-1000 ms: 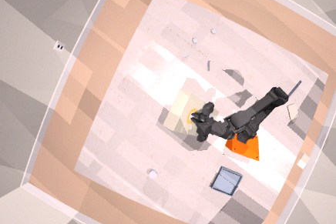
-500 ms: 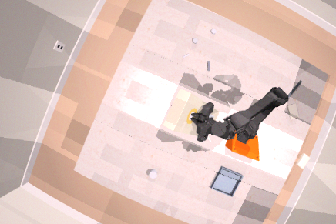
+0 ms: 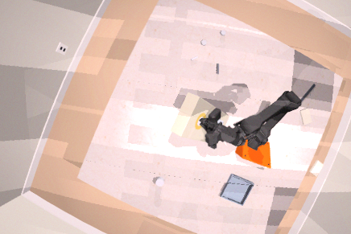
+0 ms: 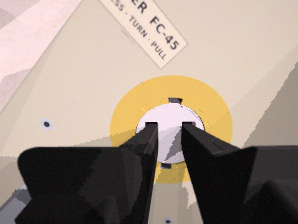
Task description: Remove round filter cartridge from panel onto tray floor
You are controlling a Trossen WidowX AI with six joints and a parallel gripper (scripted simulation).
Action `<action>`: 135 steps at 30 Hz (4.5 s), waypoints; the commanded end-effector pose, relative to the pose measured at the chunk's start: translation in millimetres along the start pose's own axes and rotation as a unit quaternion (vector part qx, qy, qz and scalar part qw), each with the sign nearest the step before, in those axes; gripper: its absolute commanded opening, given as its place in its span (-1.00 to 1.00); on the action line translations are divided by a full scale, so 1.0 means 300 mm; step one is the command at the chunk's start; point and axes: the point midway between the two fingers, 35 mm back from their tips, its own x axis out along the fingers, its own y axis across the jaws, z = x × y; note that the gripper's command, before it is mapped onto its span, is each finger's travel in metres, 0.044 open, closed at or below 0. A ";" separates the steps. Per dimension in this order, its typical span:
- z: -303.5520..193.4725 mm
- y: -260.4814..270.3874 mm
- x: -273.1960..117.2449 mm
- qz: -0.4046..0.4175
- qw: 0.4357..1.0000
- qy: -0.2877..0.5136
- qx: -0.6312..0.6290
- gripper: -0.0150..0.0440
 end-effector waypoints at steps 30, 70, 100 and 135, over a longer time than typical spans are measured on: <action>-0.007 0.001 0.025 0.007 0.850 0.000 -0.527 -0.49; -0.004 0.002 -0.238 0.008 0.723 -0.003 -0.690 -0.49; -0.159 0.185 -0.209 0.011 0.720 -0.005 -0.694 -0.22; 0.132 -0.155 -0.384 0.005 0.729 -0.005 -0.684 0.87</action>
